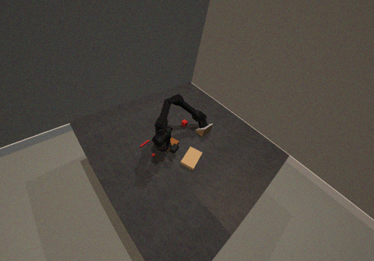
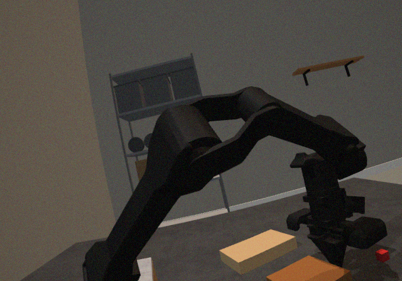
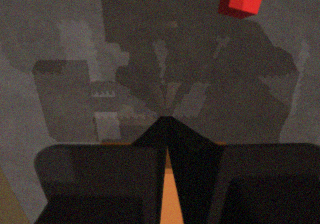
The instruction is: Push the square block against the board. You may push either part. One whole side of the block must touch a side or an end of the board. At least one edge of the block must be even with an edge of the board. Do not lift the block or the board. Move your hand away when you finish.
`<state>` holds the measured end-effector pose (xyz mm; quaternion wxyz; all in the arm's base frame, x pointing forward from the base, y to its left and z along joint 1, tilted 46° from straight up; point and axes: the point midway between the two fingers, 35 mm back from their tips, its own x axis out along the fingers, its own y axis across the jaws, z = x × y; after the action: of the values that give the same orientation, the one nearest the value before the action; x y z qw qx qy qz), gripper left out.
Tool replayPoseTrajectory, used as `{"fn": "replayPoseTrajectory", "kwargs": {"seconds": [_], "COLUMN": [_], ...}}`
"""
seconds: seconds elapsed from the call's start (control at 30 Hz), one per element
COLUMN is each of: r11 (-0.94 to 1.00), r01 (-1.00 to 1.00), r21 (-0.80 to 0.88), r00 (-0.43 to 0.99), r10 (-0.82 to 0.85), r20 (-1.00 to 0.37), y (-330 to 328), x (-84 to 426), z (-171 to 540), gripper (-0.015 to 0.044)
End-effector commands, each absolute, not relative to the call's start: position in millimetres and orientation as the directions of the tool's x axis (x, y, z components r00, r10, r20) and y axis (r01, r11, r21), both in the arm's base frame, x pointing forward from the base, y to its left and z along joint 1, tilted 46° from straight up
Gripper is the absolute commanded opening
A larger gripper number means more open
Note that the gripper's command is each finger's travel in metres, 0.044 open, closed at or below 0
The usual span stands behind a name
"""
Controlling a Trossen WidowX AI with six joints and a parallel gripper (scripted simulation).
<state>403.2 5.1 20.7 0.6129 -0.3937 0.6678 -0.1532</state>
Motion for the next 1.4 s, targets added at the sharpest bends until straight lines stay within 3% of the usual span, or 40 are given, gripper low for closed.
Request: {"fn": "replayPoseTrajectory", "kwargs": {"seconds": [0.0,0.37,1.37], "r11": [0.637,0.637,0.638], "r01": [-0.345,-0.346,-0.344], "r21": [-0.689,-0.689,-0.689], "r00": [0.062,0.062,0.063], "r10": [-0.717,-0.717,-0.716], "r20": [-0.694,-0.694,-0.695], "y": [3,0,13], "x": [396,386,430], "z": [22,24,15], "gripper": [0.0,0.0,0.0]}}
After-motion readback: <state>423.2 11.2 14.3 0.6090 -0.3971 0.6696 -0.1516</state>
